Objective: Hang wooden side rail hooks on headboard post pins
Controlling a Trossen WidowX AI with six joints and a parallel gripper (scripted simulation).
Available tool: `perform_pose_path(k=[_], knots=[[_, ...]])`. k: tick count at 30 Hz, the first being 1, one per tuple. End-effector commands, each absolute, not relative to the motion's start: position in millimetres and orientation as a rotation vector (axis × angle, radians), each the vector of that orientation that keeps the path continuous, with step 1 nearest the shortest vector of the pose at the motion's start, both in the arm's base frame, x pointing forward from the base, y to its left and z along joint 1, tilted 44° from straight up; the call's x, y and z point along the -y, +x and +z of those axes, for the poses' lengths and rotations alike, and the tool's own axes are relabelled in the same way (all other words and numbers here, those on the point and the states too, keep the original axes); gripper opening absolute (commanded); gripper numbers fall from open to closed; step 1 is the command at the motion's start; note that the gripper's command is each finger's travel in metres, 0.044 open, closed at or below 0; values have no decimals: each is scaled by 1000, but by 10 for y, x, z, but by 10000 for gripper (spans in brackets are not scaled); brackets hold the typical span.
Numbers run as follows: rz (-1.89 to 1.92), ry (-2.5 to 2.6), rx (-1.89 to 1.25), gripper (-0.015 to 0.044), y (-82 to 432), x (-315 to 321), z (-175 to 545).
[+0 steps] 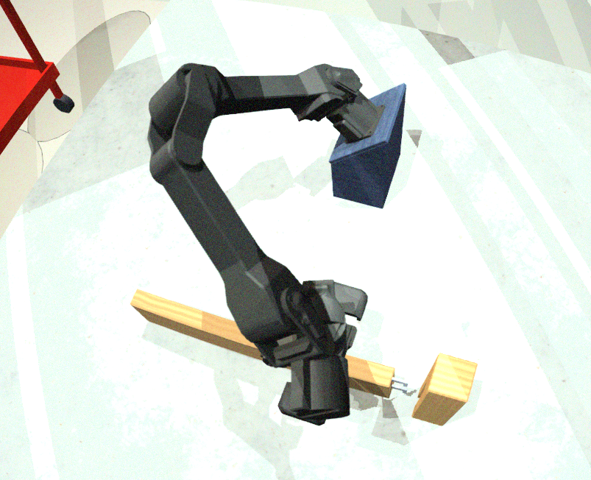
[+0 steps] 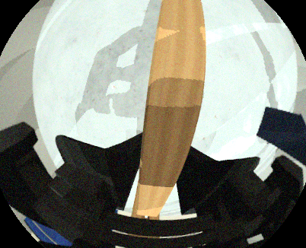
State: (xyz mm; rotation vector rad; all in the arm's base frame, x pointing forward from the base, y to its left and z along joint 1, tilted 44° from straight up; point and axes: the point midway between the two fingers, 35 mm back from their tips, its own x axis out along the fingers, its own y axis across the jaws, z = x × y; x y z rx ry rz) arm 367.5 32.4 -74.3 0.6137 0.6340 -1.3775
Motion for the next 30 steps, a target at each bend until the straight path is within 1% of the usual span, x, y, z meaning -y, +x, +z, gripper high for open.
perform_pose_path(k=[1, 30], knots=[[-1370, 617, -635, 0, 3676, -368, -740], [-1370, 617, -635, 0, 3672, -390, -760]])
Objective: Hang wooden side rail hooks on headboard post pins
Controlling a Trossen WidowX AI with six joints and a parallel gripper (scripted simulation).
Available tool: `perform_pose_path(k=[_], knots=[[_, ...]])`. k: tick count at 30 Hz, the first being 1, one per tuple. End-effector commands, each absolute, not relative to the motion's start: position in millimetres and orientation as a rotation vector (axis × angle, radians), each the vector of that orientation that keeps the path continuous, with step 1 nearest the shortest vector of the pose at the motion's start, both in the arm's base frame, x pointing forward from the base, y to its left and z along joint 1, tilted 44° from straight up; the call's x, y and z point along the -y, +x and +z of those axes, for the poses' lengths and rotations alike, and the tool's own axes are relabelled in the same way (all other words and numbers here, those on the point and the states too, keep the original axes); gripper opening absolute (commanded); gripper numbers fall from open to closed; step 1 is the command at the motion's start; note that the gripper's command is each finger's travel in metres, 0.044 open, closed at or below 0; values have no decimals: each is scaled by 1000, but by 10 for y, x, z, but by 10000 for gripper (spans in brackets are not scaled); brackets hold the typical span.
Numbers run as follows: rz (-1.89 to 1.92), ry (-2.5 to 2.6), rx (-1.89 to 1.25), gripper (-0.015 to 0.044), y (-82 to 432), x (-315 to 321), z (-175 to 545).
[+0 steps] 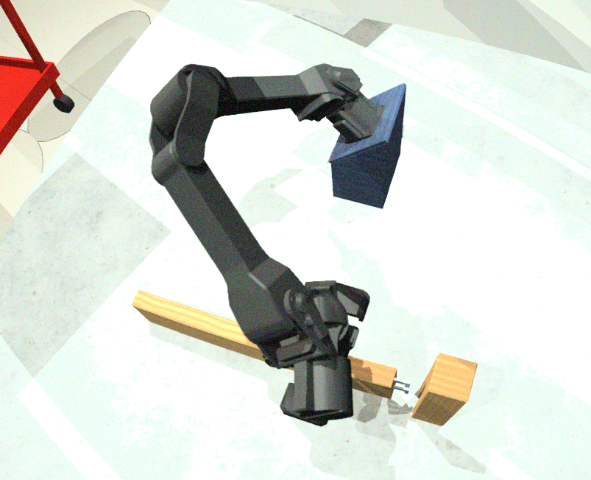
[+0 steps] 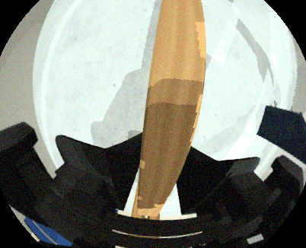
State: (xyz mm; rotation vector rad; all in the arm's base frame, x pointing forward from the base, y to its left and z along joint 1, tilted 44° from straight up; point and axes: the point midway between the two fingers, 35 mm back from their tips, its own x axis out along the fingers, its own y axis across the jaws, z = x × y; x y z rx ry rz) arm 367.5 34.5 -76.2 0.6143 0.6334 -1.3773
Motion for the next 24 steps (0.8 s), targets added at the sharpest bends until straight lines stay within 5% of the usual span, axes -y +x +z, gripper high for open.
perform_pose_path(k=[1, 24], knots=[[-1370, 617, -635, 0, 3671, -391, -760], [-1370, 617, -635, 0, 3669, -408, -779]])
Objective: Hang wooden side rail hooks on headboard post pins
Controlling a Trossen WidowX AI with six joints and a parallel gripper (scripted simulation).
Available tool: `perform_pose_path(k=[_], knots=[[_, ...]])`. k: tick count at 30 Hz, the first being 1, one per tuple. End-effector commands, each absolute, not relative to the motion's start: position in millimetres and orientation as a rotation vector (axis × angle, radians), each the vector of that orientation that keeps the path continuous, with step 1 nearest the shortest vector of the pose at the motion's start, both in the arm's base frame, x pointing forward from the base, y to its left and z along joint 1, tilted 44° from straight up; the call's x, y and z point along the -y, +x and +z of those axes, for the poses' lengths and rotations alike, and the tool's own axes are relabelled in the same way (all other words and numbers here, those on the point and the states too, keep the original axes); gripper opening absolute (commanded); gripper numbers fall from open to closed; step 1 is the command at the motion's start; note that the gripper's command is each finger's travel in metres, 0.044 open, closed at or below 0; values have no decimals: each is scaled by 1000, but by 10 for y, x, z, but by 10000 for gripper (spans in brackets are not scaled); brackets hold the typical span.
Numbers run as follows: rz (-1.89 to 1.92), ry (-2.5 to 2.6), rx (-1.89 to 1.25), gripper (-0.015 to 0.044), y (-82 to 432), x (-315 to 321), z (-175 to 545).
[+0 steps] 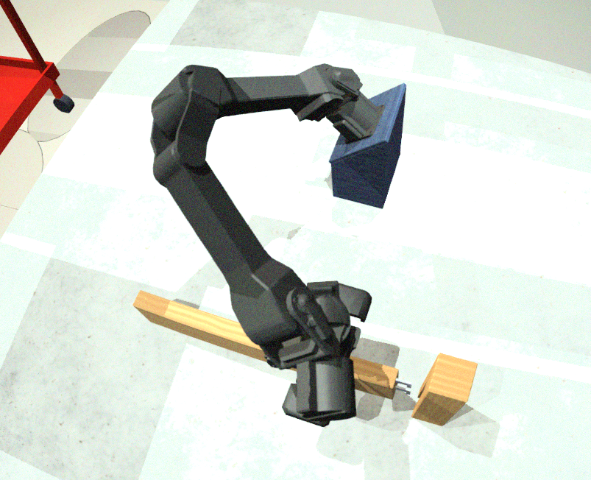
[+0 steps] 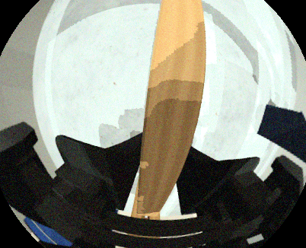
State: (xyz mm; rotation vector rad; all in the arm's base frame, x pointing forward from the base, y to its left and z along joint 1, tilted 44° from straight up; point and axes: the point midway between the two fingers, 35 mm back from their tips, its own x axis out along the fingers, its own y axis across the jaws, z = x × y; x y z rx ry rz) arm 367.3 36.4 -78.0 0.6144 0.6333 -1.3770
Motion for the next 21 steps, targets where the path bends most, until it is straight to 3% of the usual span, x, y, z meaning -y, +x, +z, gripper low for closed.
perform_pose_path(k=[1, 21], knots=[[-1370, 617, -635, 0, 3668, -410, -779], [-1370, 617, -635, 0, 3673, -426, -794]])
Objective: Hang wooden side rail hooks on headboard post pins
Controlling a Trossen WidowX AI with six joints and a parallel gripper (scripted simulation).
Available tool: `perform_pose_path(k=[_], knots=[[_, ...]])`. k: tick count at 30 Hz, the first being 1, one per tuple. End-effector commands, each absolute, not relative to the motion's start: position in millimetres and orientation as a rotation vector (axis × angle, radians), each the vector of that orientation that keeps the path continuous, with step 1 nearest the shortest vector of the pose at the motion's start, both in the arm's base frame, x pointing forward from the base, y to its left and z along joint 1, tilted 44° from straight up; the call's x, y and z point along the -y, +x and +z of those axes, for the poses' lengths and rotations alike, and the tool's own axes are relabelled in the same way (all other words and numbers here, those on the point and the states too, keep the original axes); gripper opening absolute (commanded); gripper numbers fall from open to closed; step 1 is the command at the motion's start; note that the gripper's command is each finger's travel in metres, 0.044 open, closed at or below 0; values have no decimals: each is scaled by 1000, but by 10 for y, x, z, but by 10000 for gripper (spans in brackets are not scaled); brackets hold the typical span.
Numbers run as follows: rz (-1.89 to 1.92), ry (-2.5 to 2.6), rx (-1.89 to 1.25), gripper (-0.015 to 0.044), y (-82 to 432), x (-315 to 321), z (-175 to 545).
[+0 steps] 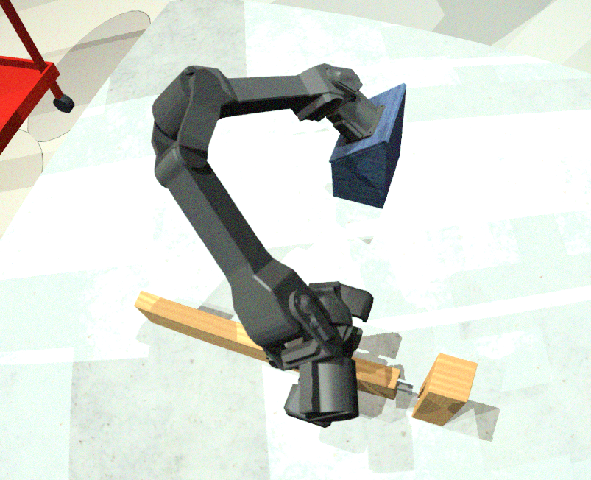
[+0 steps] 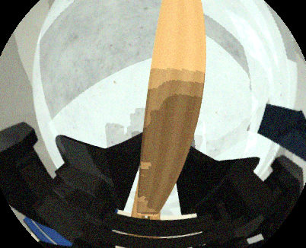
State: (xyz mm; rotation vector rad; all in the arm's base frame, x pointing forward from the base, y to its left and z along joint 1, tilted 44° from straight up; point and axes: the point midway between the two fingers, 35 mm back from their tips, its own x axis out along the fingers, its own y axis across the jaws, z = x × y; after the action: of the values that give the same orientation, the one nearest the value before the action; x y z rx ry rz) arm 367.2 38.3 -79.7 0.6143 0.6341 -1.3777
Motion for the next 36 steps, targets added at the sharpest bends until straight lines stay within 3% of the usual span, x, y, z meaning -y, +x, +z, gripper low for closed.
perform_pose_path(k=[1, 36], knots=[[-1370, 617, -635, 0, 3672, -427, -794], [-1370, 618, -635, 0, 3666, -456, -816]])
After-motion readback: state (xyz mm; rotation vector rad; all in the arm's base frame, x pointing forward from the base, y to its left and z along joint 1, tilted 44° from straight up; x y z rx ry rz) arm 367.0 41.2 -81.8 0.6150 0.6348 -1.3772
